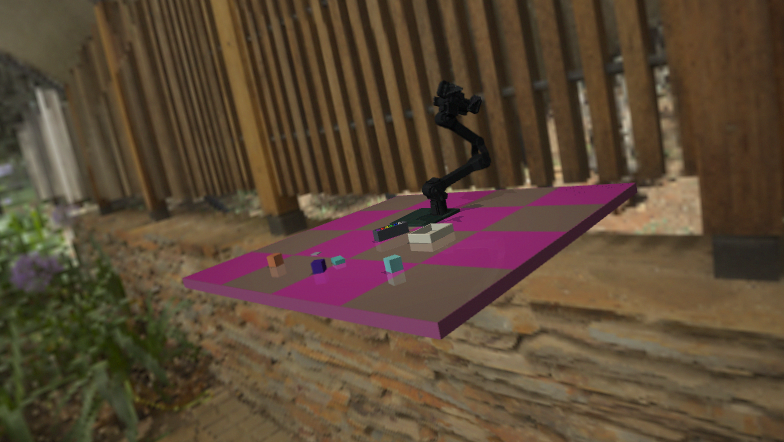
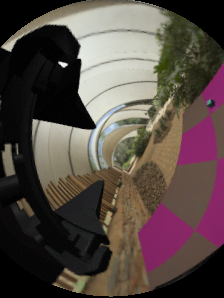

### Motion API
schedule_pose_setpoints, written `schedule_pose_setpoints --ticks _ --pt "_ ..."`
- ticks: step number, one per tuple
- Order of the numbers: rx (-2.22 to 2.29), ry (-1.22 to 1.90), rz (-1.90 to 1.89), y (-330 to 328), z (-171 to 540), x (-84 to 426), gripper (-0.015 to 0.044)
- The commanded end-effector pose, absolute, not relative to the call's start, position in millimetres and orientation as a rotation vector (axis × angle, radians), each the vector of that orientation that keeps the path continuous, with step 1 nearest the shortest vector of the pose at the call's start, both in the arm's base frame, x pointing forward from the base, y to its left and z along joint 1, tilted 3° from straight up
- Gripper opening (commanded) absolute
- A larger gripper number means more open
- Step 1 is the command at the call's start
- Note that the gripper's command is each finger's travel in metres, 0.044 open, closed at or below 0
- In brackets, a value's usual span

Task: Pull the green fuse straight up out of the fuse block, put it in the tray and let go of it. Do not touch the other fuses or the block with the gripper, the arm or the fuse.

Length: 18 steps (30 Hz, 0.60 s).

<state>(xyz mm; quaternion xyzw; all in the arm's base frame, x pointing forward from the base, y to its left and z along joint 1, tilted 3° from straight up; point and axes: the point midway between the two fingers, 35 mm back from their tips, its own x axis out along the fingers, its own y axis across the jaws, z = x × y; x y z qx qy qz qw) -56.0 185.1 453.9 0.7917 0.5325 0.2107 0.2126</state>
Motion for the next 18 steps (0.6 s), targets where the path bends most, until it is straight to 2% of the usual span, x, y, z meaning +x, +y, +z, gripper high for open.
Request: schedule_pose_setpoints --ticks 1,5,12,13,18 --pt "2.209 1.487 0.583 184.3 455.4 -54.6 0.0374" --pt "2.439 1.658 0.53 166.7 483.0 -23.2 0.0269" --pt "2.966 1.933 0.326 124.6 518.0 64.6 0.0085" --pt "3.047 1.959 0.285 118.4 519.7 78.7 0.007" --pt "3.478 2.007 0.013 88.4 513.3 152.5 0.007"
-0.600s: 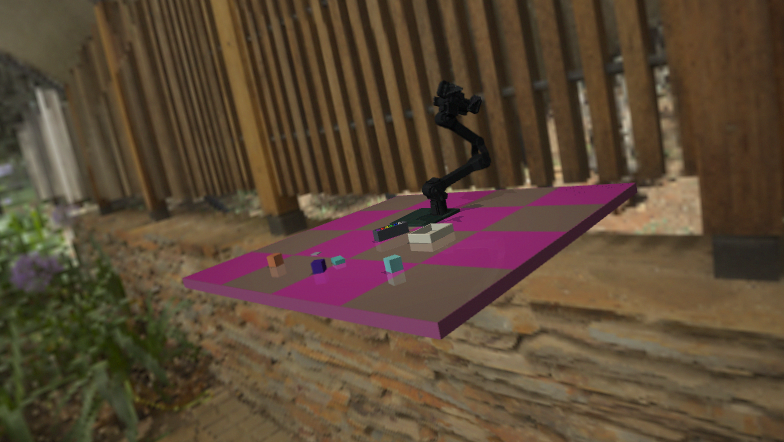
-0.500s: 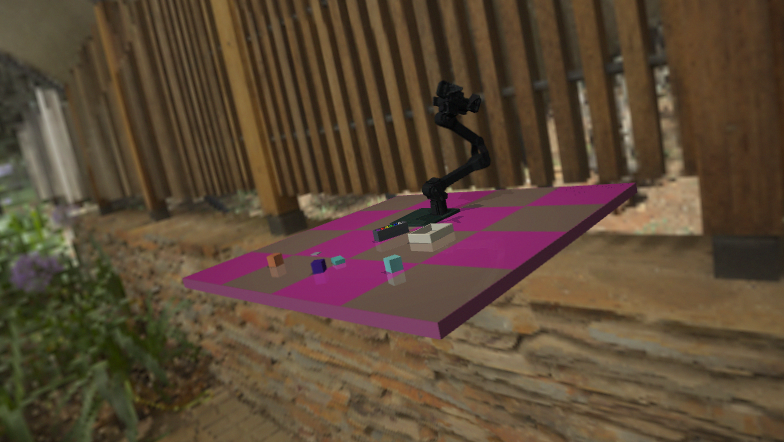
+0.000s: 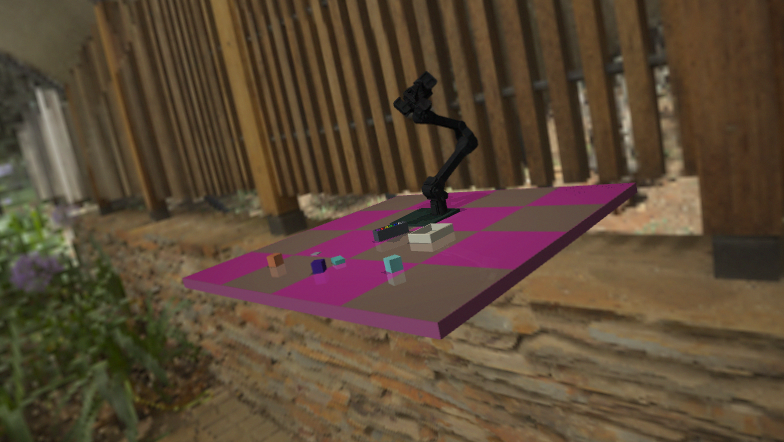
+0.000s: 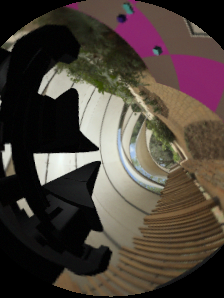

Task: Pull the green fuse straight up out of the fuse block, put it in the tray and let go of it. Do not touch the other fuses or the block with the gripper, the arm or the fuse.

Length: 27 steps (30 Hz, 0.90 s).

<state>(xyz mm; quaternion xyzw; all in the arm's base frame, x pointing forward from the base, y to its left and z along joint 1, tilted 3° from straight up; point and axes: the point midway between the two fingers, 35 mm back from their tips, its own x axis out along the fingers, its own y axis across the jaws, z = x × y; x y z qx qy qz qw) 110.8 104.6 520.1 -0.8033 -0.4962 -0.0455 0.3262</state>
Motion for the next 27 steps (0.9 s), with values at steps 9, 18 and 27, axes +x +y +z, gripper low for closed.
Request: schedule_pose_setpoints --ticks 9,18,27 --pt "-1.584 -0.523 0.289 40.1 437.1 278.5 0.007" --pt "-1.306 0.127 0.536 5.7 303.9 340.8 0.007" --pt "-1.085 0.82 0.793 -14.0 167.1 312.9 0.007"
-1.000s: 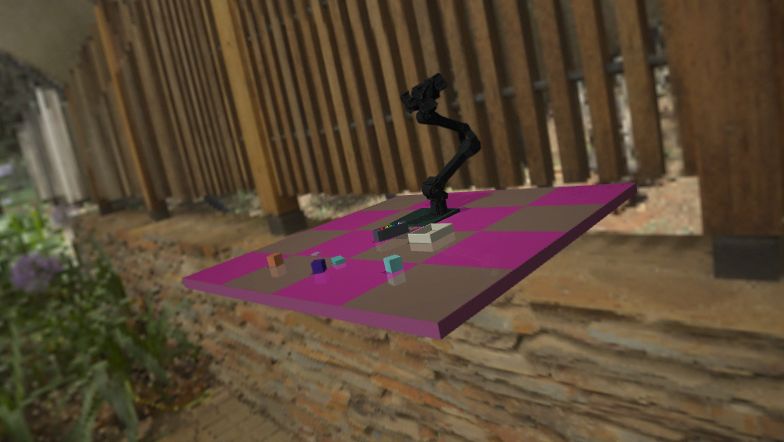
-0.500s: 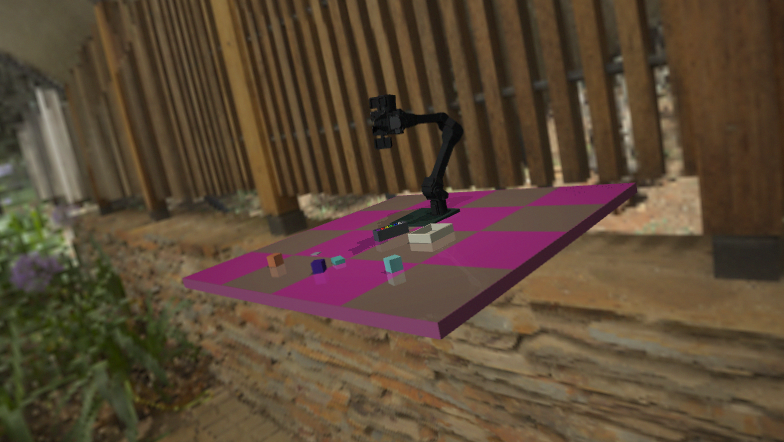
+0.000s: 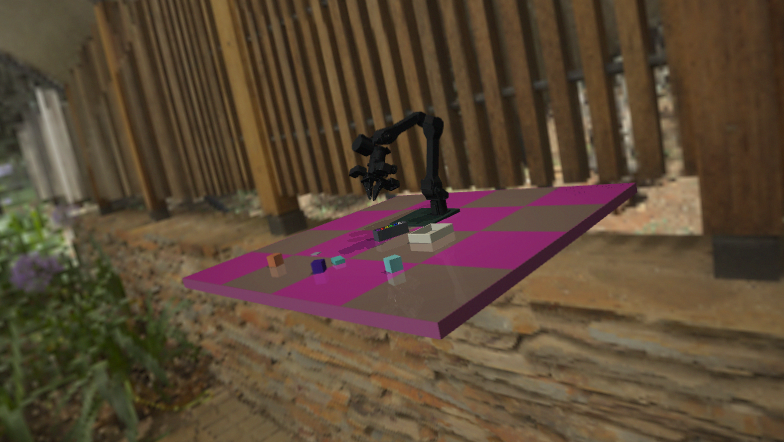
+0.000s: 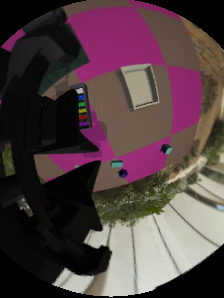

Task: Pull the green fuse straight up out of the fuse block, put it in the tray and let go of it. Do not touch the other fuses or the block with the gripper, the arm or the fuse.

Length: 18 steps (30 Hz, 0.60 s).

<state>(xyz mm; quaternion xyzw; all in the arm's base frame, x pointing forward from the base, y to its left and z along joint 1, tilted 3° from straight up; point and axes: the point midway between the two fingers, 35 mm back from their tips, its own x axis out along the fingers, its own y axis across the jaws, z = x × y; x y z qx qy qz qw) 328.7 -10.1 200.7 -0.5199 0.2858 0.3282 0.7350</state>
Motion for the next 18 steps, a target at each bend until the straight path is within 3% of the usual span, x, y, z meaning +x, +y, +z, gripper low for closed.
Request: schedule_pose_setpoints --ticks 1,6,18 --pt "-1.064 0.901 0.824 -15.6 154.6 304.5 0.007" --pt "-0.986 1.245 0.958 -23.1 113.5 261.8 0.007" --pt "-0.984 1.258 0.963 -23.3 109.2 260.9 0.007"
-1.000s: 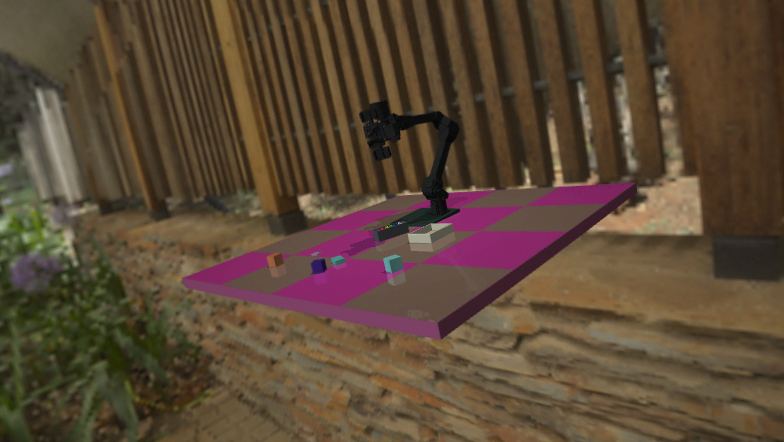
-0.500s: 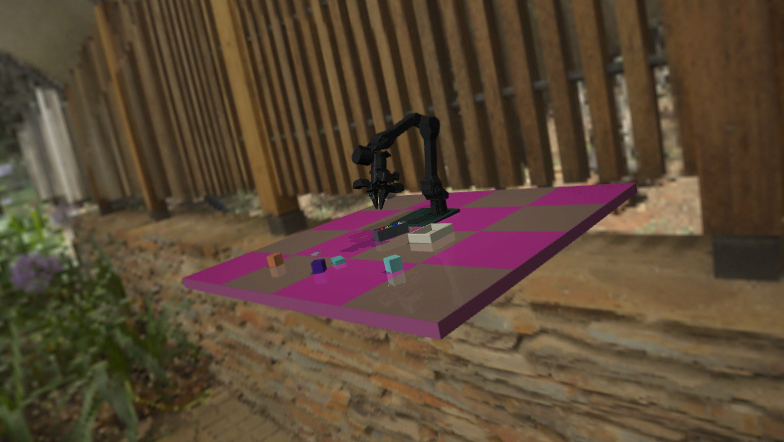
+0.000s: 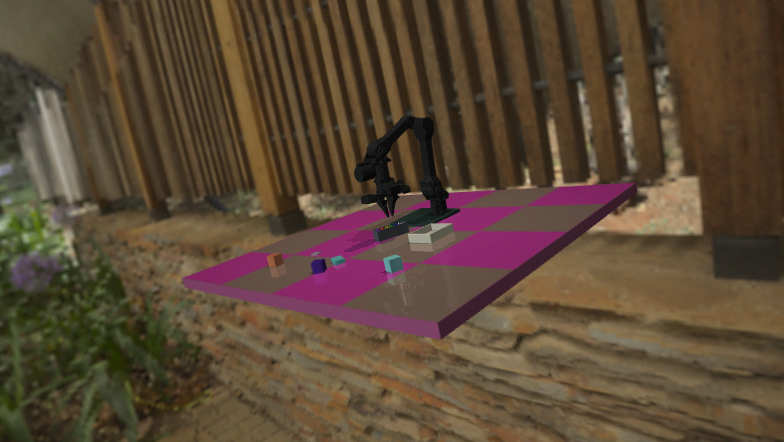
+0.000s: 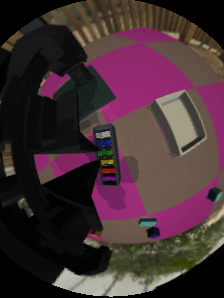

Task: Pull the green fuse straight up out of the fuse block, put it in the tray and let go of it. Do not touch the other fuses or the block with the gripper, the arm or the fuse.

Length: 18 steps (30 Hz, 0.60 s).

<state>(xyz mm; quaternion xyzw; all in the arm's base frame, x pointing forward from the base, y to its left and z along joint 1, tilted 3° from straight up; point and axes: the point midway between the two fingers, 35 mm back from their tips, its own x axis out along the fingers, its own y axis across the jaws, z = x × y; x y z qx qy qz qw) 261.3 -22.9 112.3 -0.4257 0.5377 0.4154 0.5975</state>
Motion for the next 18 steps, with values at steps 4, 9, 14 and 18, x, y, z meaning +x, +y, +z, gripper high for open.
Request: schedule_pose_setpoints --ticks 4,9,14,18 --pt "-0.984 1.258 0.963 -23.2 105.3 261.6 0.007" --pt "-0.984 1.258 0.963 -23.2 100.4 262.5 0.007" --pt "-0.984 1.258 0.963 -23.1 95.6 263.2 0.007" --pt "-0.984 1.258 0.963 -23.0 91.7 263.7 0.007"
